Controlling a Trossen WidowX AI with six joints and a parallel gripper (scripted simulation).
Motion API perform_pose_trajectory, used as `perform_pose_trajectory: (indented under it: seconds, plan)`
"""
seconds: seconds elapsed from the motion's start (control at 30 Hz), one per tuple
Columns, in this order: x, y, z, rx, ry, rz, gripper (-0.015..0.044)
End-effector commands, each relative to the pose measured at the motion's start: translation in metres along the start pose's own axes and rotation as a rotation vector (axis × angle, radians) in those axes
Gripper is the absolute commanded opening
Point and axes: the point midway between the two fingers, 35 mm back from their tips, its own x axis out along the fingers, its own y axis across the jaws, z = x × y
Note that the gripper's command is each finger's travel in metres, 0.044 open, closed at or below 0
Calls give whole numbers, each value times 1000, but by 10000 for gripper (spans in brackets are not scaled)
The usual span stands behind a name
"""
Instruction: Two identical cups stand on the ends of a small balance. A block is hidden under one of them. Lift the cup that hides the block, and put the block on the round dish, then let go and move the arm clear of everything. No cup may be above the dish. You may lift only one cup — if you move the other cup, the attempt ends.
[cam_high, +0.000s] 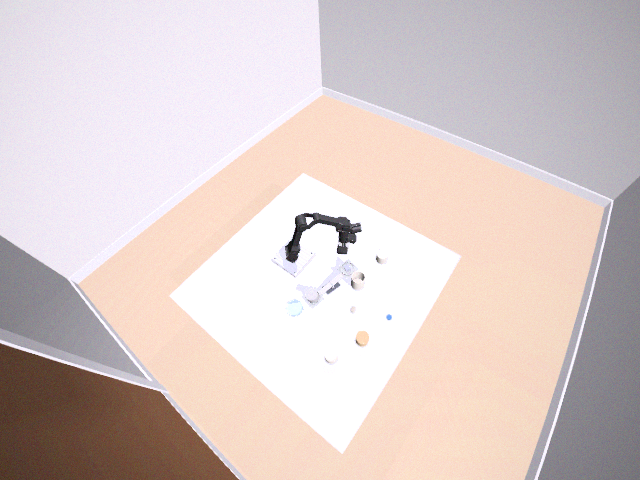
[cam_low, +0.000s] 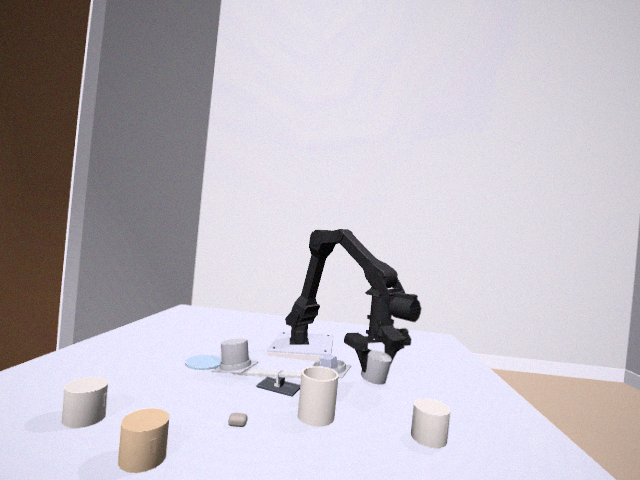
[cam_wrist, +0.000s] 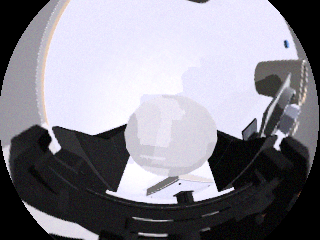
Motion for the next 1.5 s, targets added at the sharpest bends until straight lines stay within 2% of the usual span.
perform_pose_trajectory:
  seconds: [0.0,0.27,0.77,0.83,0.93,1.13,1.37,1.47]
  plan:
    - [6,0,-1,1,3,-1,0]
    - [20,0,-1,1,3,-1,0]
    - [13,0,0,2,1,0,394]
    - [2,0,0,2,2,-1,440]
    - [-37,0,0,1,3,-1,440]
    - [-40,0,-1,1,3,-1,440]
    - [-56,-34,17,-131,-7,4,260]
    - [-67,-62,27,-227,-12,2,260]
